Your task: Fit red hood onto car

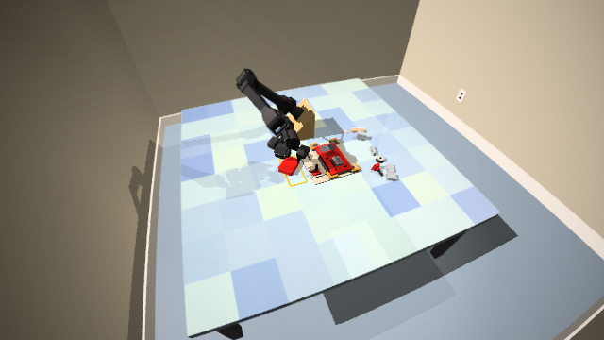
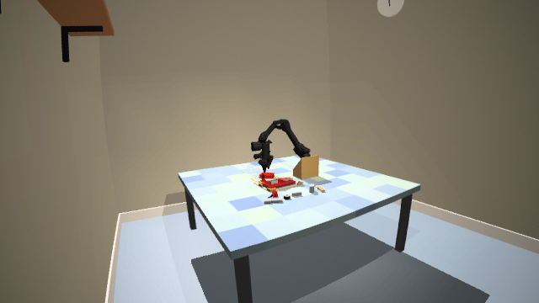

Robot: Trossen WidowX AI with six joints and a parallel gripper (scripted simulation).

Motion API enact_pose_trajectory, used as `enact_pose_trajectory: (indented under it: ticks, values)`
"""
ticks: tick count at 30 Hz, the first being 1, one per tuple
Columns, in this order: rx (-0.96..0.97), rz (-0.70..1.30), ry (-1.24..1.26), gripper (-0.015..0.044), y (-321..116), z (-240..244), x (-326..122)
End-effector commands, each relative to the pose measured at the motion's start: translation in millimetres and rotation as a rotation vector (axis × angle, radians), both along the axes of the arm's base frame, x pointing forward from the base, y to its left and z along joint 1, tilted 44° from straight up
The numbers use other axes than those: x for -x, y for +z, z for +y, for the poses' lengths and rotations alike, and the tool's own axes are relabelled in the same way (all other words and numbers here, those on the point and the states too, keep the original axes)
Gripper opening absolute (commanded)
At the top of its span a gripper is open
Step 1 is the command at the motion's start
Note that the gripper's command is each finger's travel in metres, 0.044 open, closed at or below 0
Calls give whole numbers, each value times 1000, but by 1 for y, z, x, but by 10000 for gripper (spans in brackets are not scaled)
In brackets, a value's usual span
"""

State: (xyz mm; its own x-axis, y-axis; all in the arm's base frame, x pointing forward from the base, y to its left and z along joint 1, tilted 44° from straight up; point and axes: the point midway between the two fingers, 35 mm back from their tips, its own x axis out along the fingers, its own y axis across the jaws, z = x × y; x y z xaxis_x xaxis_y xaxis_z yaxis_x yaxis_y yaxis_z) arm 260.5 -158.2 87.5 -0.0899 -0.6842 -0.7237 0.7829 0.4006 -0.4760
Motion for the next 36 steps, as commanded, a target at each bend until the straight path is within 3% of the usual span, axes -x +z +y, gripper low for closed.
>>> enact_pose_trajectory:
  ticks: [1,36]
  values:
    - [1,8,3,440,-3,-2,2]
    - [3,8,3,440,-20,-18,5]
